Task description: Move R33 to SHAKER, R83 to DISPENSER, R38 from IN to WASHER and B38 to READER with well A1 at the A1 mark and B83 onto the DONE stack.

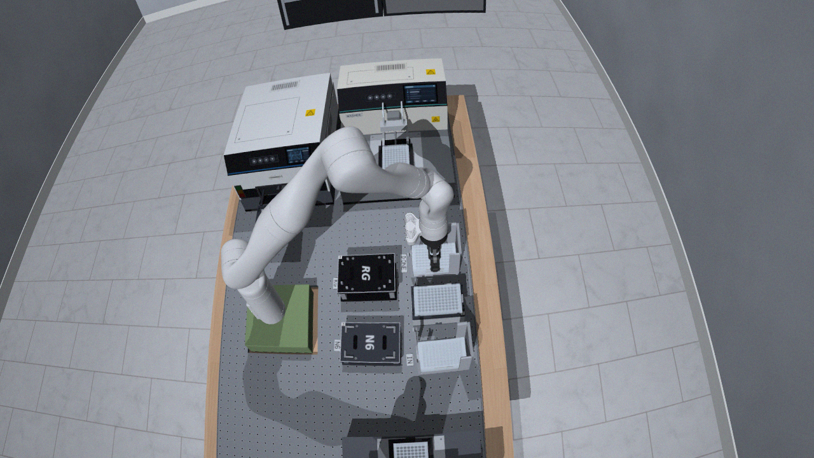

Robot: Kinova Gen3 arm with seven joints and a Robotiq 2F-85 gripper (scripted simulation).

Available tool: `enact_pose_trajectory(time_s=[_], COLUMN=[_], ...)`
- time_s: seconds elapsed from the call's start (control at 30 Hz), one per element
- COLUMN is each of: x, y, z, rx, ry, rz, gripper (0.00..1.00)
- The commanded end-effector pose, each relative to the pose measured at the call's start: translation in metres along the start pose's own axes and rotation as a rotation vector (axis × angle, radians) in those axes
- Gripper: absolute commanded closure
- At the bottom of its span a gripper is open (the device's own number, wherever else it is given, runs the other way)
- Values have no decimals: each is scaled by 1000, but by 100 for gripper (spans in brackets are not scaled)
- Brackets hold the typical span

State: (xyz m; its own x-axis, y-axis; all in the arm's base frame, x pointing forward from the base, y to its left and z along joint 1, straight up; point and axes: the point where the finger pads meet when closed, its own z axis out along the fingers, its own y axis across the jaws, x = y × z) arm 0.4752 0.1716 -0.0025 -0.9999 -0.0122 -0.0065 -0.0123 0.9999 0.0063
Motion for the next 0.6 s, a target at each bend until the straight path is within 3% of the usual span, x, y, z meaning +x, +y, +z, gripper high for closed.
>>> enact_pose_trajectory(time_s=[0.0,0.57], x=[1,1], y=[0,0], z=[-1,-12], rx=[0,0], ry=[0,3], rz=[1,2], gripper=[0,0])
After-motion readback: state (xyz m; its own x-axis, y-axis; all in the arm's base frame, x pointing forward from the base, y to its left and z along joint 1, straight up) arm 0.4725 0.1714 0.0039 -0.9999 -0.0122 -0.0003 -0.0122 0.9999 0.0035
